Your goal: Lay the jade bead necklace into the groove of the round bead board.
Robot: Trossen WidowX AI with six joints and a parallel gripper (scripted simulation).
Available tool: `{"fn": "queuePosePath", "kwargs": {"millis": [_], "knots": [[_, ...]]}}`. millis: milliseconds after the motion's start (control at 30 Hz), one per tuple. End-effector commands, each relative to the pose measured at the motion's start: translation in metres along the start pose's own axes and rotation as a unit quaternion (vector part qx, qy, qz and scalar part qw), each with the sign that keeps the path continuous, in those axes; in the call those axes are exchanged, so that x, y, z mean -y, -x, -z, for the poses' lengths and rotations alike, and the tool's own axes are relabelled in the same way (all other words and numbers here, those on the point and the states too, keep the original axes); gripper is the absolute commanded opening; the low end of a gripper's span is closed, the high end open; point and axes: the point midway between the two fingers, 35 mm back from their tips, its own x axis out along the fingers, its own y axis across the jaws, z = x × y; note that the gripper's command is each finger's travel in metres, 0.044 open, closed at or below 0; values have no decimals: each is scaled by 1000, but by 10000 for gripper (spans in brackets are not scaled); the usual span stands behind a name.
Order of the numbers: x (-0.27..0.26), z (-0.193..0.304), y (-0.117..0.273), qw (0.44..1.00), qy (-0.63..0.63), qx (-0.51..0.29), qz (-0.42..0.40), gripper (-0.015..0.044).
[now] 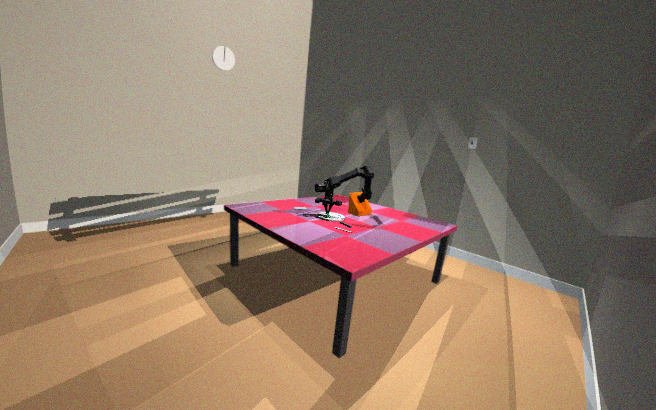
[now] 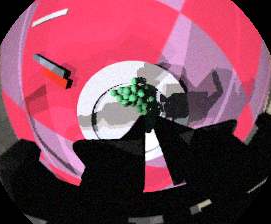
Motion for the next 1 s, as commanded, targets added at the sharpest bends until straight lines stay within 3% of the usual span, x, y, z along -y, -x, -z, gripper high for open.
{"fn": "queuePosePath", "kwargs": {"millis": [0,700,967], "knots": [[9,4,2,1000,0,1,3,0],[10,4,-14,1000,0,1,3,0],[11,4,-10,1000,0,3,6,210]]}}
